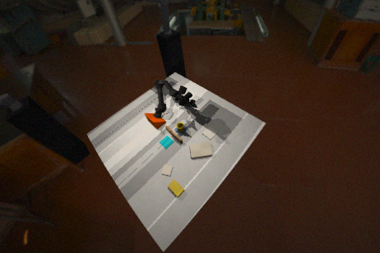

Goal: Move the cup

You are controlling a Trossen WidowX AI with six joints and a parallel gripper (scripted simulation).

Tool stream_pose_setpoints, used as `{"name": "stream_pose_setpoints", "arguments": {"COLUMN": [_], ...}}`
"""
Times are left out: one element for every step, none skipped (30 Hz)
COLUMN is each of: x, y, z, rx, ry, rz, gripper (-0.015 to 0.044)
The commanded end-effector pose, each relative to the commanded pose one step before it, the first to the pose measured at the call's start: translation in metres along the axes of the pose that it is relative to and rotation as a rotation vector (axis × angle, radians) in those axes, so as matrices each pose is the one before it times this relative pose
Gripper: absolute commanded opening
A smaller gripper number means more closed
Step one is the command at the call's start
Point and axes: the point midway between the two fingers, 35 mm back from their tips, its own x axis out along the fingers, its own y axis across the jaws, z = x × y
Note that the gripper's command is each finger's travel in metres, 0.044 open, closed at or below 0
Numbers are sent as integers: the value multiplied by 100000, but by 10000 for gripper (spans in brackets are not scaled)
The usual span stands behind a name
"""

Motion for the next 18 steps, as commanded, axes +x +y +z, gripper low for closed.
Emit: {"name": "stream_pose_setpoints", "arguments": {"x": [162, 465, 733, 839, 808, 771, 729, 532, 520, 510, 481, 438, 390, 341, 290, 214, 135, 54], "y": [-17, -65, -156, -269, -355, -429, -491, -411, -451, -496, -533, -542, -543, -544, -548, -507, -455, -393], "z": [-343, -1028, -1689, -1968, -1884, -1792, -1693, -1195, -1183, -1185, -1138, -1072, -1004, -951, -922, -830, -744, -667], "rx": [431, 1402, 2705, 3855, 4509, 5151, 5776, 4743, 5300, 6011, 6540, 7019, 7501, 8123, 9051, 9418, 9752, 10054], "ry": [1826, 5484, 9150, 10976, 10927, 10844, 10729, 7977, 8224, 8620, 8707, 8687, 8667, 8793, 9198, 9015, 8841, 8678], "rz": [283, 802, 1184, 1192, 972, 784, 630, 394, 353, 328, 274, 272, 289, 331, 409, 485, 576, 677], "gripper": [374, 347, 321, 295, 269, 242, 216, 190, 167, 167, 167, 167, 167, 167, 167, 167, 167, 167]}}
